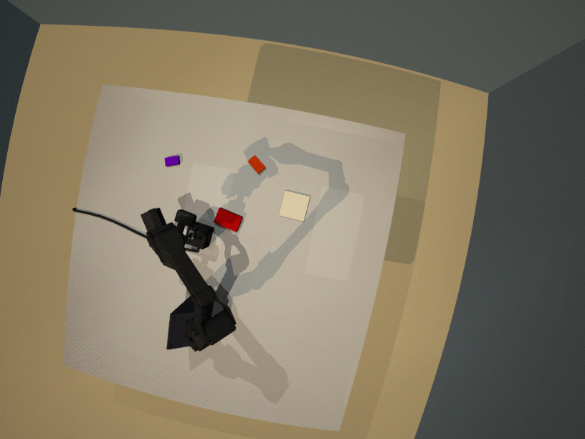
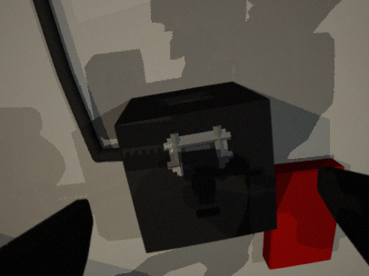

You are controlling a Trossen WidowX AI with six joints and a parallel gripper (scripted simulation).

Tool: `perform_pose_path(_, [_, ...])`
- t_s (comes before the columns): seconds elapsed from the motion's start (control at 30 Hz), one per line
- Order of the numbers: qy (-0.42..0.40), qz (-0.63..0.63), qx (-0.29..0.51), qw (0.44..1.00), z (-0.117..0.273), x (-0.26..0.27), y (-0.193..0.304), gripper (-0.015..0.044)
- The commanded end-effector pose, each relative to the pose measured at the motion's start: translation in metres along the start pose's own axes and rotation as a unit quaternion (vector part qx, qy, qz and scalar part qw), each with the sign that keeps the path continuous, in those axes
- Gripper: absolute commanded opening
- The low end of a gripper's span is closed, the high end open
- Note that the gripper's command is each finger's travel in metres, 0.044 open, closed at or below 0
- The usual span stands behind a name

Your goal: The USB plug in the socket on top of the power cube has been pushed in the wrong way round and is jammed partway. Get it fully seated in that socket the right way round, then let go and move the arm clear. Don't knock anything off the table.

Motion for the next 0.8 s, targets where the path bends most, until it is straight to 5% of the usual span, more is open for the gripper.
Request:
perform_pose_path(0.0, [0.000, 0.002, 0.003, 1.000, -0.0051, 0.0005, 0.0004, 0.0440])
perform_pose_path(0.17, [0.000, 0.002, 0.003, 1.000, -0.0063, 0.0005, 0.0004, 0.0440])
perform_pose_path(0.7, [-0.001, 0.000, 0.001, 1.000, -0.0046, 0.0001, 0.0004, 0.0020])
perform_pose_path(0.77, [-0.001, 0.000, 0.001, 1.000, -0.0046, 0.0001, 0.0004, 0.0007])
Point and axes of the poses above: the point midway between the two fingers, 35 mm back from their tips, its own z axis back along the fingers, its own x axis across the jaws, y = z × x, the point moved 8 cm from there along z, back along the fingers, and after that the axes turned 1 degree about -z, right-handed, at the moved point
